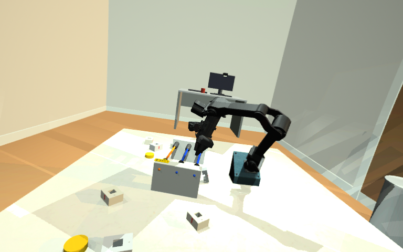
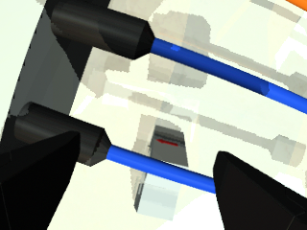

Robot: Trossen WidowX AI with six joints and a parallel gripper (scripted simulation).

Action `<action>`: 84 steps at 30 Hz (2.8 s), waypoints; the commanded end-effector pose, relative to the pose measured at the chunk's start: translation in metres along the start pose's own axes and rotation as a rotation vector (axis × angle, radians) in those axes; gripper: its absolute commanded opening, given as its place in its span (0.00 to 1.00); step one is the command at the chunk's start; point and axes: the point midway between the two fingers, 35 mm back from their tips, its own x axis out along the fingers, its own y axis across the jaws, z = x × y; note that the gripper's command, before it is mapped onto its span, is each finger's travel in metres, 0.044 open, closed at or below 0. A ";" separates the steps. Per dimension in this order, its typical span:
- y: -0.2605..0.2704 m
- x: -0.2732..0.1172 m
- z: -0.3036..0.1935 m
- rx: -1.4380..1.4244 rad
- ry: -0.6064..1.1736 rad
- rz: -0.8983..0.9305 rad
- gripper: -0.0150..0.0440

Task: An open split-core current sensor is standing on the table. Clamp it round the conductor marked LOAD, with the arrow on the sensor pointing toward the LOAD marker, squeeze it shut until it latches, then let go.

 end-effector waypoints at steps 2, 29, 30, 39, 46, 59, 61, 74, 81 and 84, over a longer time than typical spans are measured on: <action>-0.016 0.012 -0.064 0.107 0.044 -0.037 0.73; -0.020 0.043 -0.072 0.120 0.050 -0.044 0.73; -0.020 0.045 -0.072 0.120 0.050 -0.044 0.73; -0.020 0.060 -0.073 0.120 0.049 -0.042 0.73; -0.019 0.071 -0.075 0.120 0.049 -0.038 0.73; -0.020 0.069 -0.074 0.111 0.049 -0.043 0.46; -0.020 0.069 -0.074 0.111 0.049 -0.043 0.43; -0.018 0.065 -0.080 0.120 0.049 -0.038 0.25; -0.012 0.056 -0.106 0.121 0.050 -0.039 0.25; -0.010 0.053 -0.118 0.122 0.051 -0.038 0.25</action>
